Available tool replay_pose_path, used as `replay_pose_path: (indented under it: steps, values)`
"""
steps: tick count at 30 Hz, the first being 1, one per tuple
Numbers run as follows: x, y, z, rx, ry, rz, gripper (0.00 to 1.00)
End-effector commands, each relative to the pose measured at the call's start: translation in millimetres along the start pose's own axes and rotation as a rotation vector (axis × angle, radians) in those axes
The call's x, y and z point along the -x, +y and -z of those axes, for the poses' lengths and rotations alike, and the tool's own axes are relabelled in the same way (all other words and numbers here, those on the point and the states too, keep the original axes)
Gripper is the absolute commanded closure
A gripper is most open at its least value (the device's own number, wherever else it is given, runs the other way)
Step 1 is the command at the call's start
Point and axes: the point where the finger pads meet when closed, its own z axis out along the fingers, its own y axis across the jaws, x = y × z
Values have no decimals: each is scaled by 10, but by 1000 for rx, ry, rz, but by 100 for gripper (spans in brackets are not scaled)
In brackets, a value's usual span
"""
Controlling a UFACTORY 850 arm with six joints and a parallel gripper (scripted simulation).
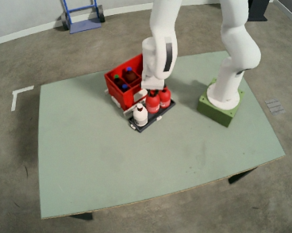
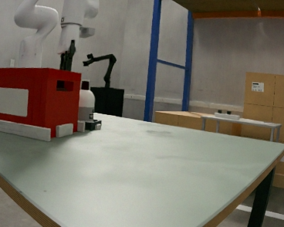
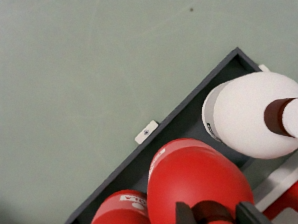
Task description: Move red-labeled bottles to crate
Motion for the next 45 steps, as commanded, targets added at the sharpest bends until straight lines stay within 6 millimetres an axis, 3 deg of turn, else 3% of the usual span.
replay_pose_path:
  steps: [1,45]
  values:
    - [-1,6,39,1,1,0,100]
    - [-1,3,616,1,1,0,100]
